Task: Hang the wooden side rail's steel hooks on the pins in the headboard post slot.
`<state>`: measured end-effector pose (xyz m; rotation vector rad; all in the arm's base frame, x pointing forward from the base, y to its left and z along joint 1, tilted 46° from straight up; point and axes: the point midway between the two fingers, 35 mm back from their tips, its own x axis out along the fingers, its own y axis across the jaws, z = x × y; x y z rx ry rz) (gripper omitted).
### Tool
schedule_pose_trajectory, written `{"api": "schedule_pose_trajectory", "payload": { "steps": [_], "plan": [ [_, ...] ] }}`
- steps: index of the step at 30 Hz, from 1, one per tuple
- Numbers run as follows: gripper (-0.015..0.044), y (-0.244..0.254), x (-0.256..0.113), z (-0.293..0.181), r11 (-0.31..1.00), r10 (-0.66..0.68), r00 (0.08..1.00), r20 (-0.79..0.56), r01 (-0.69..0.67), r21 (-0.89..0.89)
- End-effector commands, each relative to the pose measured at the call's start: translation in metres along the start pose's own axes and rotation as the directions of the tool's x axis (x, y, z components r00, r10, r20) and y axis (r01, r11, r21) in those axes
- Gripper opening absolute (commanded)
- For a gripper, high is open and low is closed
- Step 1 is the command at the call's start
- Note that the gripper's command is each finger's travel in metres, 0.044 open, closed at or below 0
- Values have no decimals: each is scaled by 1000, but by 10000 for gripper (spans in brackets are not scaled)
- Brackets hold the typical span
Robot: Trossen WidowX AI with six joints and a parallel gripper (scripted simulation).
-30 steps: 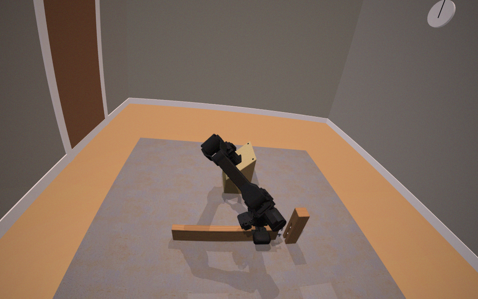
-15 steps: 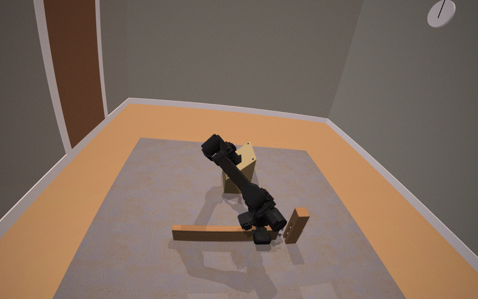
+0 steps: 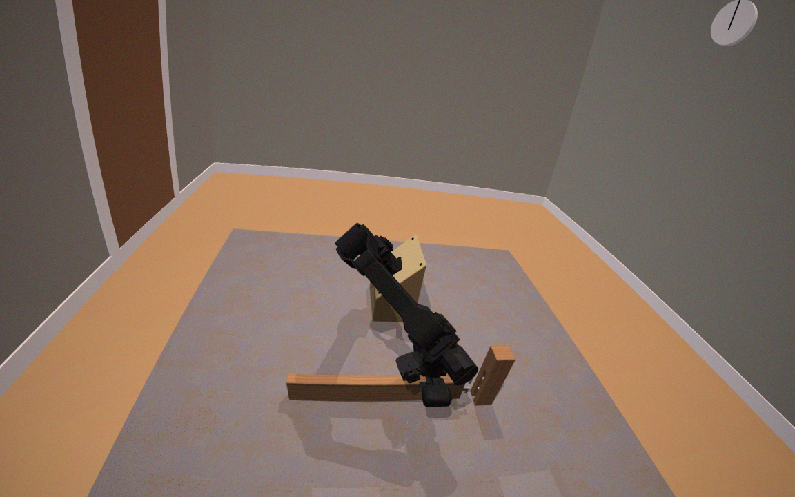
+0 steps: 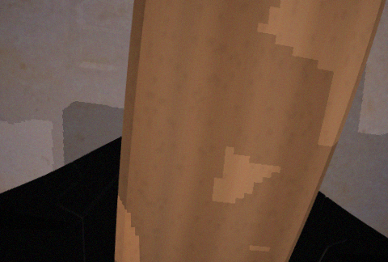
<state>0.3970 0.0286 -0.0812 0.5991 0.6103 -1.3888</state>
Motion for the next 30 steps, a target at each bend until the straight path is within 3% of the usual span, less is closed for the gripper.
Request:
{"api": "schedule_pose_trajectory", "payload": {
  "steps": [1,30],
  "plan": [
    [0,2,-7,-4,1000,18,1000,4,-18,-6],
    [0,0,-10,-7,1000,18,1000,4,-18,-7]
  ]
}}
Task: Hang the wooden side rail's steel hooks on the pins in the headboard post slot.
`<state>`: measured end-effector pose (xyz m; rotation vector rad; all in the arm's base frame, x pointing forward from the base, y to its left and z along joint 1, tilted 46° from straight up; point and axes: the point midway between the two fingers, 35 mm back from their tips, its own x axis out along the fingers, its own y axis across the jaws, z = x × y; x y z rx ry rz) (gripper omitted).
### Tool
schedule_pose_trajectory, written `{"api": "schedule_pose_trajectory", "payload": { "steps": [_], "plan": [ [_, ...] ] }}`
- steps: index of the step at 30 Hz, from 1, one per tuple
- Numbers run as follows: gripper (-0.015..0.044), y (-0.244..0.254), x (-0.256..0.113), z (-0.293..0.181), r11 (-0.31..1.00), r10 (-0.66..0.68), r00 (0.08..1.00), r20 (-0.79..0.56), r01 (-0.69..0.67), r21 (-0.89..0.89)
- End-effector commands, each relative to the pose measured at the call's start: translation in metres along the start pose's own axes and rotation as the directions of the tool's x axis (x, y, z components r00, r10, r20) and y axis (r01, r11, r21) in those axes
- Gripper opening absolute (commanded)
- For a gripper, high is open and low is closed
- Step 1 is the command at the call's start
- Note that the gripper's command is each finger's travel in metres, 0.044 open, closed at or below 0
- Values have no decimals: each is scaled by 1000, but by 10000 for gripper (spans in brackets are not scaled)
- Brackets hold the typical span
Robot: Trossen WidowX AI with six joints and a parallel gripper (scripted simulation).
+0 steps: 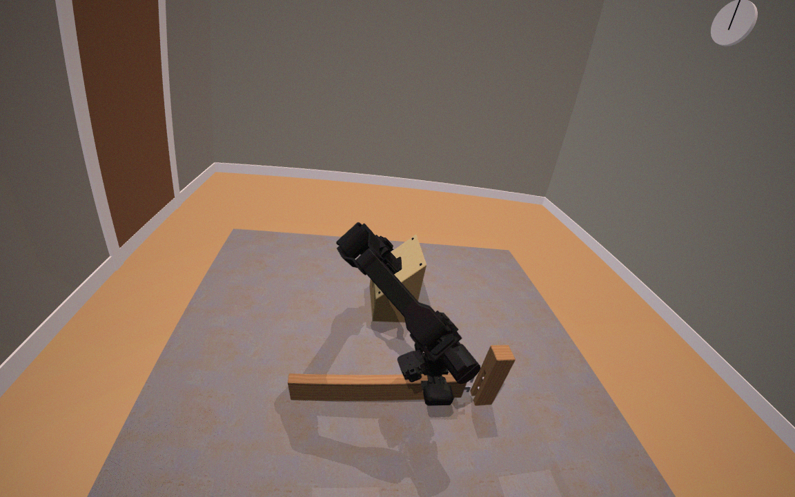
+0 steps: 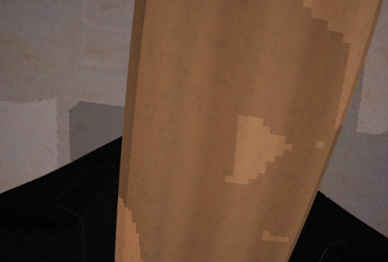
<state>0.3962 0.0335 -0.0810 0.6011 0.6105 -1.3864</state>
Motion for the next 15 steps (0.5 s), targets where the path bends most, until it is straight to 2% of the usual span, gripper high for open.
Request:
{"api": "schedule_pose_trajectory", "payload": {
  "steps": [1,15],
  "plan": [
    [0,1,-6,-4,1000,16,1000,6,-16,-7],
    [0,2,-8,-5,1000,16,1000,5,-16,-7]
  ]
}}
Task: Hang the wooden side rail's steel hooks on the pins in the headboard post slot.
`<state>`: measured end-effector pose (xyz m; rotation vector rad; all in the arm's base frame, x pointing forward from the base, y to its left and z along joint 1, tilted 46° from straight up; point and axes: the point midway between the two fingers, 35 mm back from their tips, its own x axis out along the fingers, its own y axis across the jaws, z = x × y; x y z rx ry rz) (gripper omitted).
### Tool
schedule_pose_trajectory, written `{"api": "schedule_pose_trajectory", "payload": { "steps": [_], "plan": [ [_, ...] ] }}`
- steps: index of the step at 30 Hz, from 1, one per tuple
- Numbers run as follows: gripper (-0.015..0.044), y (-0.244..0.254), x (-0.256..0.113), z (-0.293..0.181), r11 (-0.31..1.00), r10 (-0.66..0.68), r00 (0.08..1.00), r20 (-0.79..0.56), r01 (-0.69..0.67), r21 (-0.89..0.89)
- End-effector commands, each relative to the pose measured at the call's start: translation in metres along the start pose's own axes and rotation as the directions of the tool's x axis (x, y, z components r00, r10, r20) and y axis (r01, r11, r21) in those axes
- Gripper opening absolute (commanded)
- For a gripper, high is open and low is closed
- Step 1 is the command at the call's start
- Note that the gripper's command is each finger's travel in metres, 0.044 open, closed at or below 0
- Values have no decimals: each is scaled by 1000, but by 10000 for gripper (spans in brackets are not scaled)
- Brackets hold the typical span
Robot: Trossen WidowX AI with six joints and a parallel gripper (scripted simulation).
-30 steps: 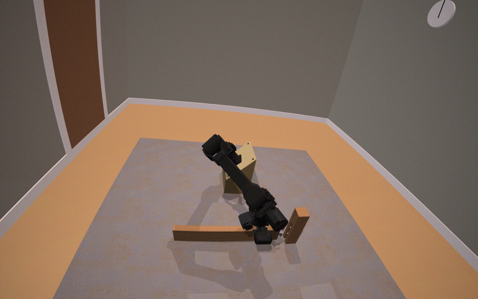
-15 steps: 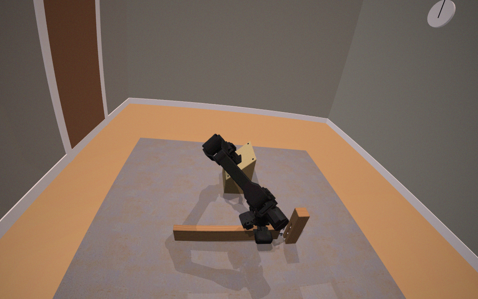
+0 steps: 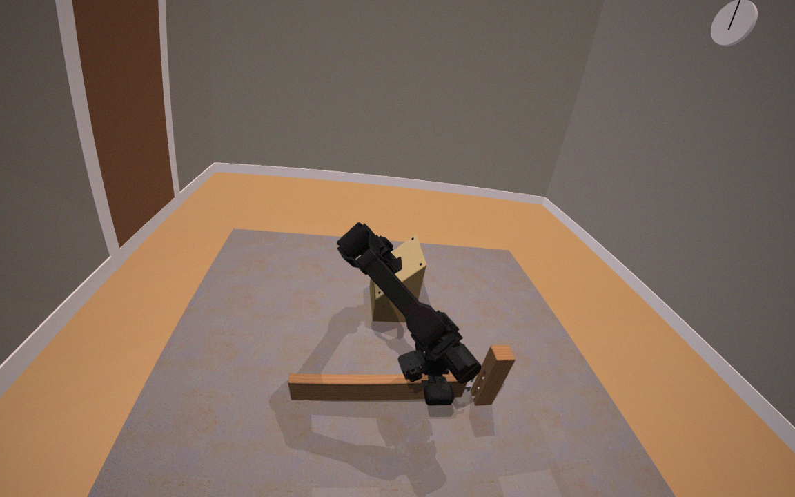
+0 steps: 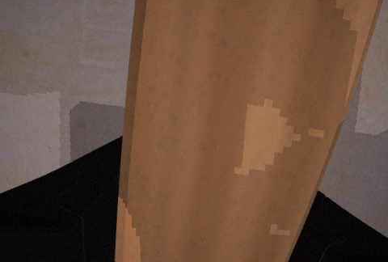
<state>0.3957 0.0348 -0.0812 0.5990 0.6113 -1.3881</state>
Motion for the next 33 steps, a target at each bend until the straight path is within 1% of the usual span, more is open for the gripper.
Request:
{"api": "schedule_pose_trajectory", "payload": {
  "steps": [1,33],
  "plan": [
    [0,2,-7,-4,1000,18,1000,5,-18,-6],
    [0,1,-10,-7,1000,18,1000,4,-18,-6]
  ]
}}
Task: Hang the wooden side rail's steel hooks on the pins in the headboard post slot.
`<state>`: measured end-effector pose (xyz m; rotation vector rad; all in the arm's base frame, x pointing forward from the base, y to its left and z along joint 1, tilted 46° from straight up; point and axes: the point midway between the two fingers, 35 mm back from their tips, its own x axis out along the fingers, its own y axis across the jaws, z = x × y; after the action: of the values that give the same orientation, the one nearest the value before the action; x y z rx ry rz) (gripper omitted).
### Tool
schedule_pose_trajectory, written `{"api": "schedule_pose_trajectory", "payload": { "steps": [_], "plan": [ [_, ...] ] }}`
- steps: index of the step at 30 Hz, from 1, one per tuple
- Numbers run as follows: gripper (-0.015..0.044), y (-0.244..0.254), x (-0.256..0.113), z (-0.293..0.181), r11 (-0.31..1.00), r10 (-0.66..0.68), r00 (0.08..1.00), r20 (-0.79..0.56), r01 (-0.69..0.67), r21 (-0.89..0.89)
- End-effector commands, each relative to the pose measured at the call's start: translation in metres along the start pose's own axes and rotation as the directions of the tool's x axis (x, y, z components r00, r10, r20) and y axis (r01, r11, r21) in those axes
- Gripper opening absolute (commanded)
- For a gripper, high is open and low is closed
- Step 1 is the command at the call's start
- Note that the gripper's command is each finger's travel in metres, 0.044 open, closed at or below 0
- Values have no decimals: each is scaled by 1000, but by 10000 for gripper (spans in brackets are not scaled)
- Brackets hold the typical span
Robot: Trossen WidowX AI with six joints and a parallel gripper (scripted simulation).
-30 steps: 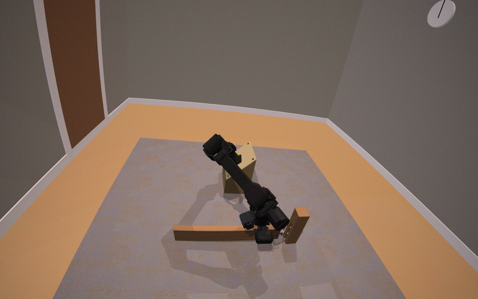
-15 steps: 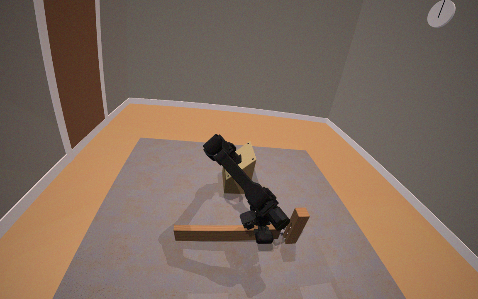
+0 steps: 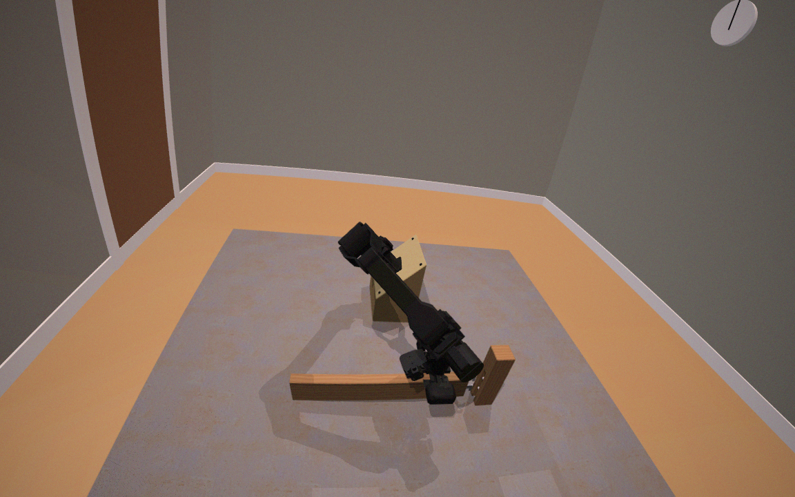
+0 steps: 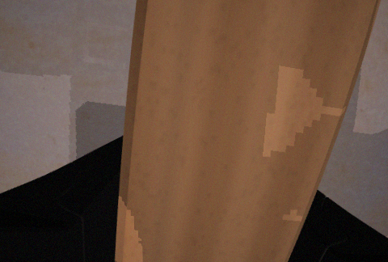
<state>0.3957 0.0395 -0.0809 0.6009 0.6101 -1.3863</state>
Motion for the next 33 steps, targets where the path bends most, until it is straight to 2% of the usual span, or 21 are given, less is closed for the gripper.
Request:
{"api": "schedule_pose_trajectory", "payload": {
  "steps": [1,33],
  "plan": [
    [0,0,-7,-4,1000,16,1000,5,-16,-7],
    [0,2,-9,-7,1000,16,1000,5,-16,-7]
  ]
}}
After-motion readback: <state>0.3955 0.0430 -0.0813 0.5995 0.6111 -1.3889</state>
